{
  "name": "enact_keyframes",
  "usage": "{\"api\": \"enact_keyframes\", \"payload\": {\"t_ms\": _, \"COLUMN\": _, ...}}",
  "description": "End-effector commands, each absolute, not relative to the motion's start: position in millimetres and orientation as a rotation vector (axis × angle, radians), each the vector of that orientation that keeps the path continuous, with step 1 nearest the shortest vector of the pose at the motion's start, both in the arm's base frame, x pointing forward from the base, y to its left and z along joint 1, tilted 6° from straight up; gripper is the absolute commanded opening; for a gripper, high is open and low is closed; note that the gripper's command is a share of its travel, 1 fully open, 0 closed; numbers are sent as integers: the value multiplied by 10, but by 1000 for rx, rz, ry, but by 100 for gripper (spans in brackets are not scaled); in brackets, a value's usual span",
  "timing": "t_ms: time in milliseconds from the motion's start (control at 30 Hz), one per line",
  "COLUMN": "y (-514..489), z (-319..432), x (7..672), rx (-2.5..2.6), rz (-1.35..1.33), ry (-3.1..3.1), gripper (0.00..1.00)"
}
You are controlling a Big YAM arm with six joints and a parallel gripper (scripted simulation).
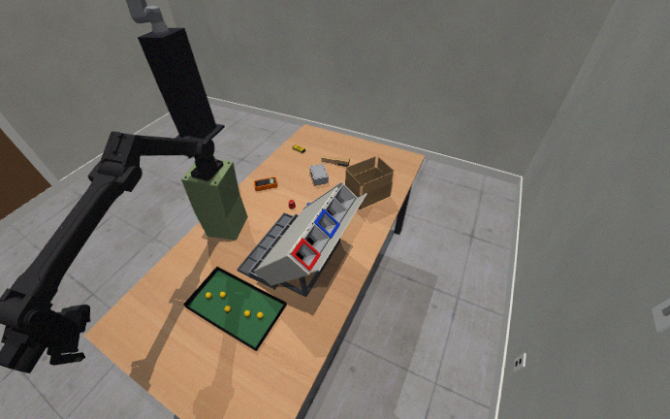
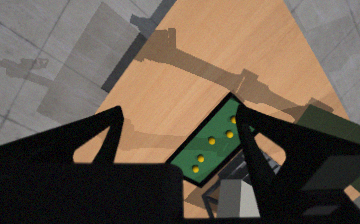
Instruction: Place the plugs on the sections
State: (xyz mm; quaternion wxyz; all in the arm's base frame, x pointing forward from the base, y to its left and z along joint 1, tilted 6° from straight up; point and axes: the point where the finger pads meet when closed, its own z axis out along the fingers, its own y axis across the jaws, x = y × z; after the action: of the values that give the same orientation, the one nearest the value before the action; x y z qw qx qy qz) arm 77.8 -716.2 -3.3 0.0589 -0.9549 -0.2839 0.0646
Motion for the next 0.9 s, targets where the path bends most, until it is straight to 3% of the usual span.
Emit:
{"api": "enact_keyframes", "payload": {"t_ms": 0, "y": -7213, "z": 87, "x": 773, "rx": -2917, "rz": 204, "ry": -859, "gripper": 100}}
{"api": "enact_keyframes", "payload": {"t_ms": 533, "y": -7213, "z": 87, "x": 773, "rx": -2917, "rz": 204, "ry": -859, "gripper": 100}}
{"api": "enact_keyframes", "payload": {"t_ms": 867, "y": -7207, "z": 729, "x": 702, "rx": -2917, "rz": 204, "ry": -859, "gripper": 100}}
